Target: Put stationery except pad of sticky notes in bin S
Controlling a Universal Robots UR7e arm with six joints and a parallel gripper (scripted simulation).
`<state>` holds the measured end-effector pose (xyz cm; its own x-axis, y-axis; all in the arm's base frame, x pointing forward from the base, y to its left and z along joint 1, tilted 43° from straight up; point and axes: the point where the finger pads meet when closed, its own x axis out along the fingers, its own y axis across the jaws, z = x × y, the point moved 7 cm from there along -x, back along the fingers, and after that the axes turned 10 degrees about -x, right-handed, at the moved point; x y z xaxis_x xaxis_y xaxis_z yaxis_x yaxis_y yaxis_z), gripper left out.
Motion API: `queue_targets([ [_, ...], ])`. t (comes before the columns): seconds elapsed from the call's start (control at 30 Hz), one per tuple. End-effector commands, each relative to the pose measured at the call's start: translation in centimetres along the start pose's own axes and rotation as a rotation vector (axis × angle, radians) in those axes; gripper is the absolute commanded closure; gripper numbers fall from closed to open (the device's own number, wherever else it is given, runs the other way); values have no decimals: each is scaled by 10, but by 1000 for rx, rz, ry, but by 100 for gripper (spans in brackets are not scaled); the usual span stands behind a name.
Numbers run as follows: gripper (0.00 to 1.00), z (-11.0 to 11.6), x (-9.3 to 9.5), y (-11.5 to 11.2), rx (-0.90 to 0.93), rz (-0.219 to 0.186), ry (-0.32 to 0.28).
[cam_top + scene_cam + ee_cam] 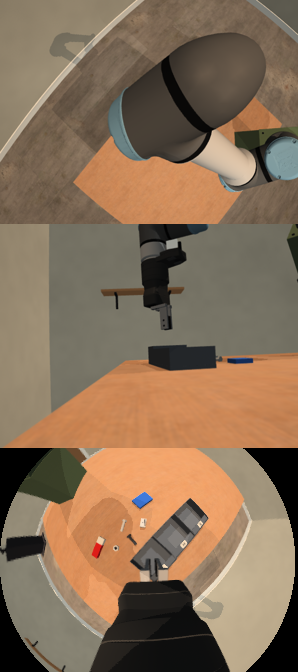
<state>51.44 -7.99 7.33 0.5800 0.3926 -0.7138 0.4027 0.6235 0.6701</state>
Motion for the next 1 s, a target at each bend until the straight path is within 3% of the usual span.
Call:
queue_targets([
  [0.0, 69, 10, 12, 3, 155, -9, -18],
  [0.97, 69, 10, 12, 3, 988, 1, -22],
])
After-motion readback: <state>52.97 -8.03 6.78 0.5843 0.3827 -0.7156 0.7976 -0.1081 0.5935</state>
